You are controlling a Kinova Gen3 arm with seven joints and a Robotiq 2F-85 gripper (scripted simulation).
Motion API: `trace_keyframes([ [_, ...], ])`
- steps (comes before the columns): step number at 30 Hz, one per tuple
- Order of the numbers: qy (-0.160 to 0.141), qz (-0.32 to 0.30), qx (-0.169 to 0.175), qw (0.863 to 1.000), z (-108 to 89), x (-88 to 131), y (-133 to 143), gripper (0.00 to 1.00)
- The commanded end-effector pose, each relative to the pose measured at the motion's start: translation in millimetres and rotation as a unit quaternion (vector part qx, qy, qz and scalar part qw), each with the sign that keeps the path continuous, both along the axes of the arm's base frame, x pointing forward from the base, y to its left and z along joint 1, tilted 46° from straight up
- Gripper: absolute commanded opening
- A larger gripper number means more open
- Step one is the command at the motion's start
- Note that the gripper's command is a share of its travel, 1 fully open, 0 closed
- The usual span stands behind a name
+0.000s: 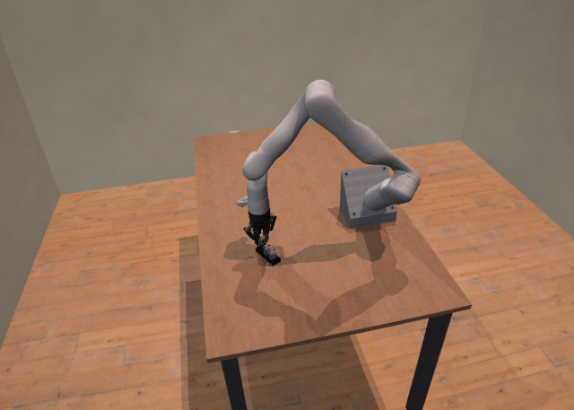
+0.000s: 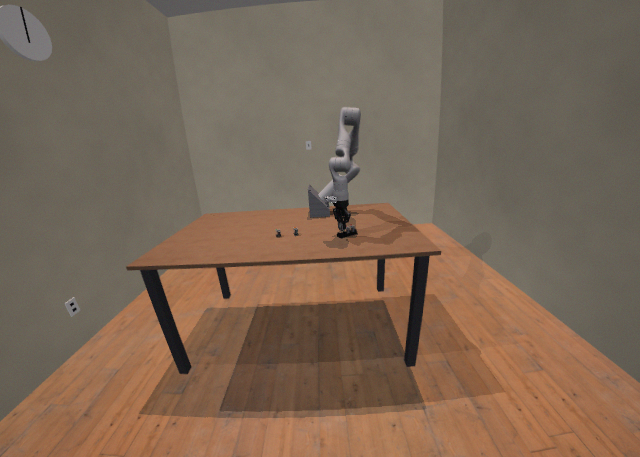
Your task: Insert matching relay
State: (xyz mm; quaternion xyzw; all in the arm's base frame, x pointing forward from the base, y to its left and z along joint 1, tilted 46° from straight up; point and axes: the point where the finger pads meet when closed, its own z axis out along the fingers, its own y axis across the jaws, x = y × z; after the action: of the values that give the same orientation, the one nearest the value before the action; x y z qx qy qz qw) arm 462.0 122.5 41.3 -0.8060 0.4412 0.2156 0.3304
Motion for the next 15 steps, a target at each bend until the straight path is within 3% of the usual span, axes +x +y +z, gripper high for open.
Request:
trace_keyframes([
  [1,0.0,0.0,0.0,1.0,-1.0,0.0,1.0,0.0],
  [15,0.0,0.0,0.0,1.0,-5.9,-0.4,6.1,0.0],
])
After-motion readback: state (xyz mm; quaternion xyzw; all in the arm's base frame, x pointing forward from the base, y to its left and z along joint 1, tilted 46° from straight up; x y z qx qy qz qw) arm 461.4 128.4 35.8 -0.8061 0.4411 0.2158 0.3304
